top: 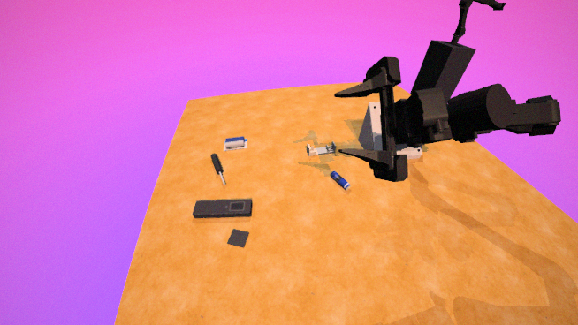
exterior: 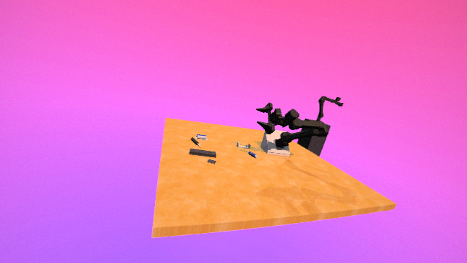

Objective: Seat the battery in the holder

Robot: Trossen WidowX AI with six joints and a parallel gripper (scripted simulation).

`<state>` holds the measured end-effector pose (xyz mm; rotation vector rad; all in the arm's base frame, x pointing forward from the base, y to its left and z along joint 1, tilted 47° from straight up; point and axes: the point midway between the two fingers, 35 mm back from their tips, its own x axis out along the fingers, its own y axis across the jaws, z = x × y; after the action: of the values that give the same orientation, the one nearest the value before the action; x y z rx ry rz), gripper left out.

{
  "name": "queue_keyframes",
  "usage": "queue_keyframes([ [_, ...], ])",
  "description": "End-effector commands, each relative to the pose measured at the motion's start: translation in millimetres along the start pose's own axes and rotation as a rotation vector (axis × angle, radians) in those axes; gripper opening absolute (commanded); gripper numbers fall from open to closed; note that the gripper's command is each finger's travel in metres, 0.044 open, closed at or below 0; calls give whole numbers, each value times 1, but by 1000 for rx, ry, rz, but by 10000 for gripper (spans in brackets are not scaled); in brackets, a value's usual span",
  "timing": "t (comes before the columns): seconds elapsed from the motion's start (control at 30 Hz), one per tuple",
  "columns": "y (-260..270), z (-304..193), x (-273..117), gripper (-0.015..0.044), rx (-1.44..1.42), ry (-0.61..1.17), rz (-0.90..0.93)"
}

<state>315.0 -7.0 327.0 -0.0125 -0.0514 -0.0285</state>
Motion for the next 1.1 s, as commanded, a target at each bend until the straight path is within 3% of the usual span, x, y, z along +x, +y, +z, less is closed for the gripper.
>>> queue_keyframes([
  [0.0,1,-3,1,374,-16,13,5],
  [0.17,15,-74,18,243,-406,306,206],
  [0.43,42,-184,-7,235,-883,584,847],
  [0.6,60,-221,-42,235,-979,516,1300],
  [0.77,75,-231,-73,235,-935,281,1642],
  [1.07,77,-231,-77,235,-921,240,1675],
])
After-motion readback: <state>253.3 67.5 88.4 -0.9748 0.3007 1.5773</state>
